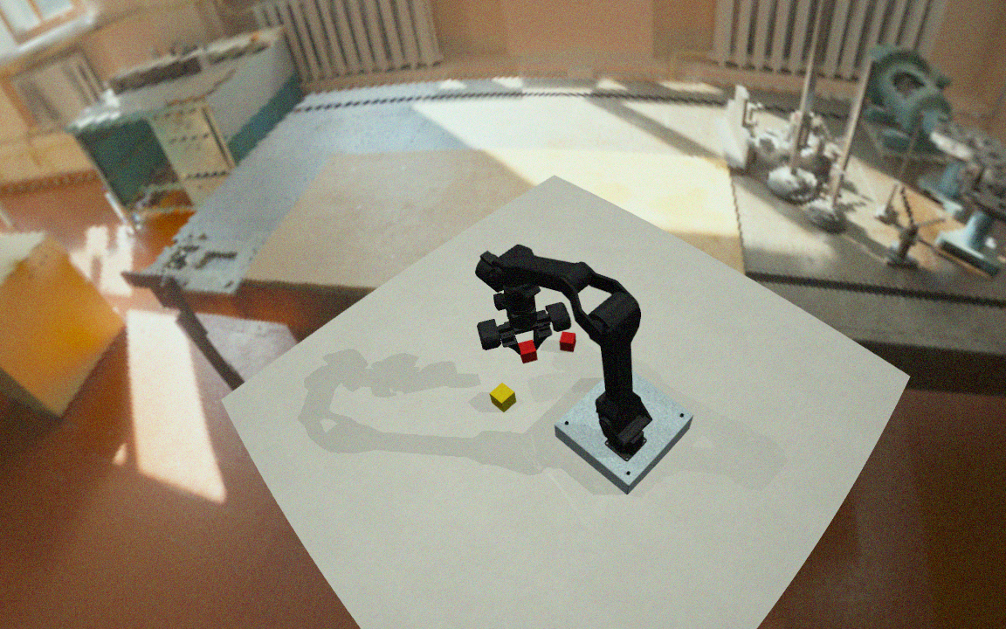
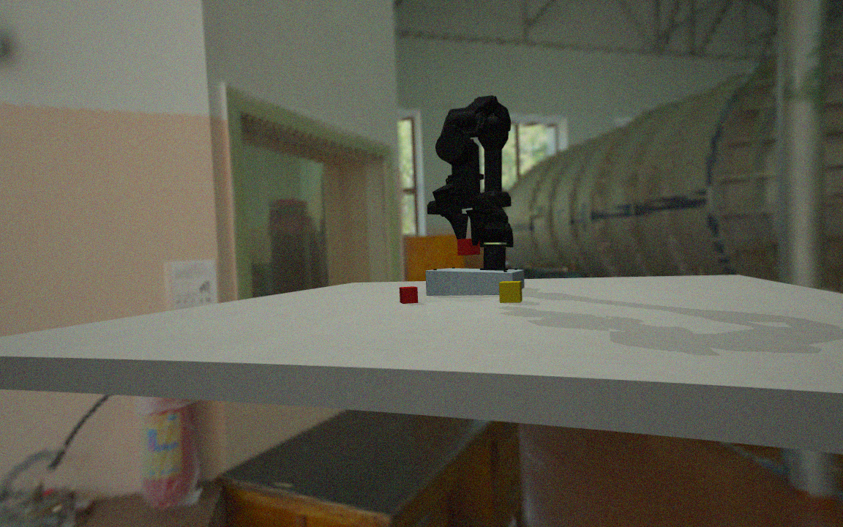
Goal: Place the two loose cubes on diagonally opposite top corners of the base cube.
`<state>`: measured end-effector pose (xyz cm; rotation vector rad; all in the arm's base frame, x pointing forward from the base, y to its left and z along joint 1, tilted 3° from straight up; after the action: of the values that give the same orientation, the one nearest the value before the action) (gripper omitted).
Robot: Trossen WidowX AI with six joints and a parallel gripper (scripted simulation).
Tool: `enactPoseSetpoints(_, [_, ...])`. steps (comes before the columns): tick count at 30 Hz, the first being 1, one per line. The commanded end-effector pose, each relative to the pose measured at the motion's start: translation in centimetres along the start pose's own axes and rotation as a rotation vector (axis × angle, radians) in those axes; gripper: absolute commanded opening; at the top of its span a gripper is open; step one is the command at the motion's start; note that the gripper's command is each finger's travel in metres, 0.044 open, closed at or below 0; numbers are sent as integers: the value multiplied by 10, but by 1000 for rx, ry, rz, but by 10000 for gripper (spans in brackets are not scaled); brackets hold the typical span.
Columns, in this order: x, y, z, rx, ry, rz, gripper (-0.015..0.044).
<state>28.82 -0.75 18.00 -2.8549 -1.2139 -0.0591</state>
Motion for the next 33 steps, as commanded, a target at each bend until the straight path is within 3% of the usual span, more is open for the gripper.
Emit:
enactPoseSetpoints(1, [5, -7, 5, 5, -5, -168, 105])
enactPoseSetpoints(27, [40, -51, 26, 9, 5, -1269, 105])
enactPoseSetpoints(33, [41, -54, 27, 10, 5, -1332, 105])
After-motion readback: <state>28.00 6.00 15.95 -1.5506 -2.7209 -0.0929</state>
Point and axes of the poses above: the point midway between the two fingers, 35 mm back from their tips, its own z axis out along the fingers, its own x axis across the jaws, y = z × x, the point moved 8 cm from there along -z, back along the fingers, and after that the axes turned 15 degrees about z, right-handed, at the moved point
